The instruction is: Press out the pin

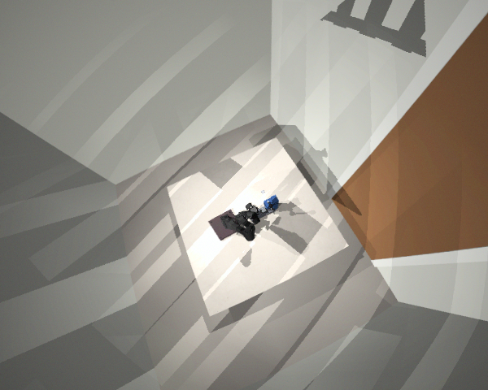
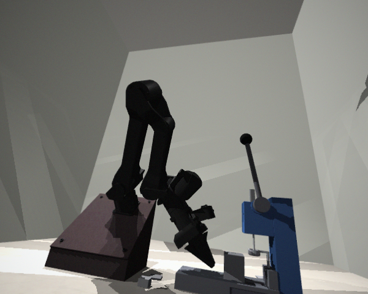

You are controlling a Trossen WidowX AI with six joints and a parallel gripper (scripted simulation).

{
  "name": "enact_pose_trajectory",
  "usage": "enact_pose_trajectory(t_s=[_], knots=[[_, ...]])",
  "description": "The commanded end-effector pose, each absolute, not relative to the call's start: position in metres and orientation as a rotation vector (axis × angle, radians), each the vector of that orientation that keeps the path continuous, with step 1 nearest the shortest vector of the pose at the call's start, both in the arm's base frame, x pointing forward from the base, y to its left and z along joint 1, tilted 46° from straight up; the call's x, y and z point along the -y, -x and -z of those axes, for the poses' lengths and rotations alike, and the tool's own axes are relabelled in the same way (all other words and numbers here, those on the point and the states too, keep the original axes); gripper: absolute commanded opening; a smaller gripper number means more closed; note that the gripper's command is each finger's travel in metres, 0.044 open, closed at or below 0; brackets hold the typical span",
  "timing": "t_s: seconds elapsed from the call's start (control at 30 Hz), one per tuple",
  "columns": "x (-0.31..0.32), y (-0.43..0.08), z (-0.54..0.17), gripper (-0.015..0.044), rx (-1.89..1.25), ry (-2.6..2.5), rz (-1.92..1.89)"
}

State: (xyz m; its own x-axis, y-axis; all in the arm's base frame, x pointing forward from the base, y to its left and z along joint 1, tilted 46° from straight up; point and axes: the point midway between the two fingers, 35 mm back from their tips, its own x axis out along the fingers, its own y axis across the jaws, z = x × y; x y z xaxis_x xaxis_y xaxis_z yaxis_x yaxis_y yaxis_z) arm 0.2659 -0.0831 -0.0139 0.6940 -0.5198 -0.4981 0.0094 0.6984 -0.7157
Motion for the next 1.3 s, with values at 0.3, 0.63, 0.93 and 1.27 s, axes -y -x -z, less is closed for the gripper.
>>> enact_pose_trajectory(t_s=[0.3, 0.63, 0.93, 1.27], knots=[[0.083, -0.264, 0.014, 0.03, -0.759, 0.748, 0.332], [0.083, -0.285, 0.014, 0.03, -0.664, 0.725, 0.345], [0.085, -0.296, 0.013, 0.03, -0.595, 0.712, 0.355], [0.093, -0.296, 0.007, 0.03, -0.585, 0.741, 0.307]])
